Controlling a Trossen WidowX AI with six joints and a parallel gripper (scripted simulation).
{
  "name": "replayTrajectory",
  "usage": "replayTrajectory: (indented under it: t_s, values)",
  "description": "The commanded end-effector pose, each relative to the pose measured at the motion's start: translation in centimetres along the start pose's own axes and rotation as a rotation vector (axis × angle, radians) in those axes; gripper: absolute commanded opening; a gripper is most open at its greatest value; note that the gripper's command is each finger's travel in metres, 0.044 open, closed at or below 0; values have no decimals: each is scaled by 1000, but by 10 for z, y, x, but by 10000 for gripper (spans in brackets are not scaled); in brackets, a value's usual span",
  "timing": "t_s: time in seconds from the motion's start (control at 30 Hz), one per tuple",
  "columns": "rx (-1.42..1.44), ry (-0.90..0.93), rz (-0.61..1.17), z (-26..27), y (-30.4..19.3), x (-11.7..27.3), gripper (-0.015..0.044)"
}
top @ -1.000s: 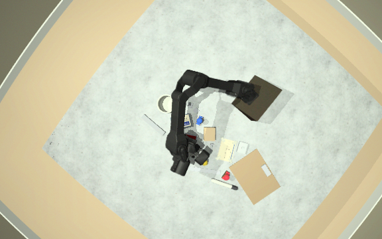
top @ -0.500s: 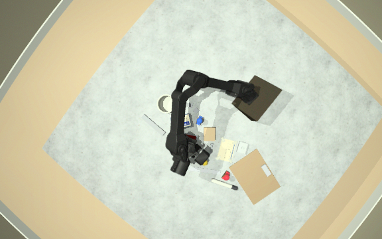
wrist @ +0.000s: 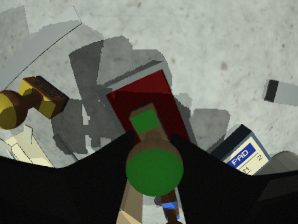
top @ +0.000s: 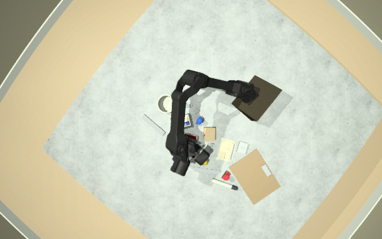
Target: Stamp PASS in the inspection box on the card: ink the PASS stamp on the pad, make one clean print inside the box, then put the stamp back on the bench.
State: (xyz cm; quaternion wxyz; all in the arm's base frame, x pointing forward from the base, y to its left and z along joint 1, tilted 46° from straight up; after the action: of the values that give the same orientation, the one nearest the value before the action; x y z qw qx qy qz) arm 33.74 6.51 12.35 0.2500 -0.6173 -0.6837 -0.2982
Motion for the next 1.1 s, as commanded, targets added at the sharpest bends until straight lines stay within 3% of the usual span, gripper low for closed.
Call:
replayTrajectory:
  t_s: [0.0,1.07]
  values:
    - [-2,-4,0,-1,1,-2,0]
    - [-2,-3,0,-1,1,11,0]
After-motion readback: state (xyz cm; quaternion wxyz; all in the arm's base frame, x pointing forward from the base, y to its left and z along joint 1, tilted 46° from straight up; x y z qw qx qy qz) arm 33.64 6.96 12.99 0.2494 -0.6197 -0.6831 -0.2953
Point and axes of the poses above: the point midway between the two fingers, 35 mm back from their tips, its own x axis back along the fingers, its own z axis across the jaws, y = z × x, the point moved 7 cm from there along x, back along the fingers, and after that the axes turned 7 degrees about -x, right-handed, at the moved point
